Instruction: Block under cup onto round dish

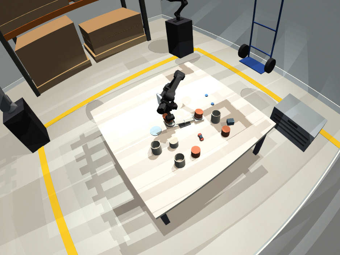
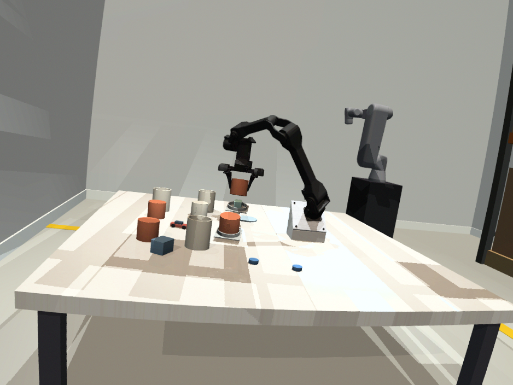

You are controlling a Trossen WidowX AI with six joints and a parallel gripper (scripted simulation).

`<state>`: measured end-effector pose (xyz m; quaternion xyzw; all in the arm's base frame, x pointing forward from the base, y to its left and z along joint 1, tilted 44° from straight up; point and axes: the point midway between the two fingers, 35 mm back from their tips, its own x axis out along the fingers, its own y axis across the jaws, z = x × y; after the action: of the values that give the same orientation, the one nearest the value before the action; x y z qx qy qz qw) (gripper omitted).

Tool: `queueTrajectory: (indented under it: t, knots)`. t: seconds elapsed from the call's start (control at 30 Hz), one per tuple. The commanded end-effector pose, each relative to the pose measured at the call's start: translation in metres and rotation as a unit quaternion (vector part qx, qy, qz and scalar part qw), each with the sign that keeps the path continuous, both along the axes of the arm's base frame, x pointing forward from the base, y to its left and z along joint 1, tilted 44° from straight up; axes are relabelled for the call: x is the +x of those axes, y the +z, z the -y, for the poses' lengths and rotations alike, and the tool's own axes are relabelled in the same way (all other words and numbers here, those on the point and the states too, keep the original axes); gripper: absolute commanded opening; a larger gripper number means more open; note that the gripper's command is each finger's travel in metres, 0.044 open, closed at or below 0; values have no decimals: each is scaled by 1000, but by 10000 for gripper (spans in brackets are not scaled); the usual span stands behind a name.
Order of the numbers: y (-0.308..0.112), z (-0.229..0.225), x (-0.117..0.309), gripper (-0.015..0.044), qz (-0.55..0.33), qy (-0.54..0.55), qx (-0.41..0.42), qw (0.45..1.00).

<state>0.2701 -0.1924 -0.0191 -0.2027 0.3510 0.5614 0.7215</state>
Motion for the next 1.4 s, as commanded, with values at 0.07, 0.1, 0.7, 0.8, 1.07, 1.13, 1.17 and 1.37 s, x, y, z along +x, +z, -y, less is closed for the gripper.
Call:
queueTrajectory:
  t: [0.07,0.1,0.7,0.8,1.07,1.13,1.17,1.37]
  knots:
    - [7,8,-2,0,2,-1,-3,1000]
    - [8,8,-3,0,2,-1,-3,1000]
    - [21,15,-7,0,0,0,1,1000]
    - [21,15,-7,0,0,0,1,1000]
    - [21,15,-7,0,0,0,1,1000]
    - [21,15,-7,0,0,0,1,1000]
    - [21,15,-7,0,0,0,1,1000]
    - [21,15,-7,0,0,0,1,1000]
